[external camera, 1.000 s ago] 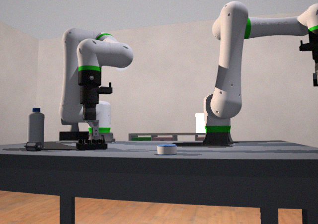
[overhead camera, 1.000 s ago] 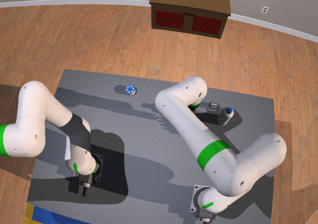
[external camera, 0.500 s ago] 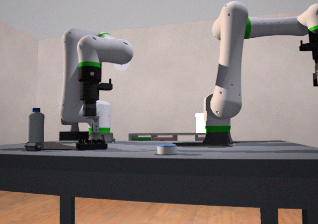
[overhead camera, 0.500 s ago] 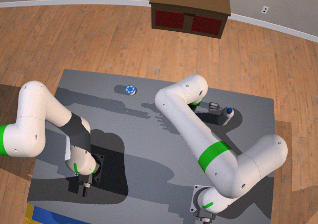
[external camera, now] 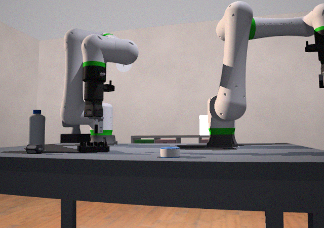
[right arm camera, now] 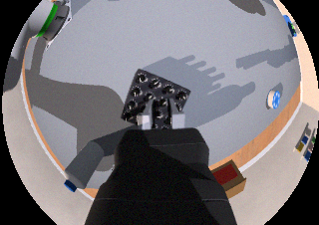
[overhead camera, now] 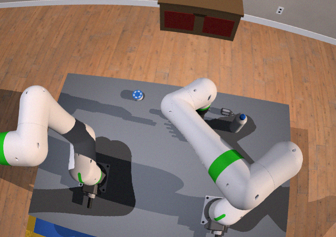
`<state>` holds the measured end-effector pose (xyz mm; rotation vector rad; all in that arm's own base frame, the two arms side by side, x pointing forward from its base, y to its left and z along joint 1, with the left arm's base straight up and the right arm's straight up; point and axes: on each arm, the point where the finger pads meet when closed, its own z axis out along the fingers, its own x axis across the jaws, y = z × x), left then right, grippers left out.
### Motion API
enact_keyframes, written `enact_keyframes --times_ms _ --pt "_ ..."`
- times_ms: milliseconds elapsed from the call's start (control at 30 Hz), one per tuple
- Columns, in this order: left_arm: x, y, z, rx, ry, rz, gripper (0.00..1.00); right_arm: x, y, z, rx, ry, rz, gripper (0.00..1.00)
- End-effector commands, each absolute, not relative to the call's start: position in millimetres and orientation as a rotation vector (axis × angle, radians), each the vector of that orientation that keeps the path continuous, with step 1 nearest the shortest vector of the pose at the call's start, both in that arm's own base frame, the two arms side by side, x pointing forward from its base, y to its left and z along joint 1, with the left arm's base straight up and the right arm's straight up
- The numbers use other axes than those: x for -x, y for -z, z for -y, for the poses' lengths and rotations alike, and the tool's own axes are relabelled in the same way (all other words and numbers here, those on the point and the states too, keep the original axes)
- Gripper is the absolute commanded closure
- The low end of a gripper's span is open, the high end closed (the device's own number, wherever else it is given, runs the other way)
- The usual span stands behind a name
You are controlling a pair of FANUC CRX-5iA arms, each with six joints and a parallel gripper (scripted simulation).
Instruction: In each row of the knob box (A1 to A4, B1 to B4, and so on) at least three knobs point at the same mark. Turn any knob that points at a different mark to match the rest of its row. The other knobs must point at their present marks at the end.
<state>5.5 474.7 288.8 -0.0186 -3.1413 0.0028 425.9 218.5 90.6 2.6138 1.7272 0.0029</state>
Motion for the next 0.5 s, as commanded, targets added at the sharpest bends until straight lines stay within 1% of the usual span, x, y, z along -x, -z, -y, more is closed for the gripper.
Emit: enact_keyframes --times_ms 0,333,400,467 --pt "-5.7 -289.7 -475.0 0.019 0.000 3.142 0.00 -425.0 -93.0 -218.5 -2.477 -0.002 -1.931 0.54" --pt "-5.7 -289.7 -475.0 0.019 0.000 3.142 0.00 -424.1 -96.9 -217.5 -2.091 -0.002 -2.343 0.54" --pt "-5.7 -289.7 -475.0 0.019 0.000 3.142 0.00 -424.1 -96.9 -217.5 -2.091 -0.002 -2.343 0.54" --pt "-5.7 -289.7 -475.0 0.019 0.000 3.142 0.00 -424.6 -98.3 -217.2 -1.938 -0.002 -2.472 0.54"
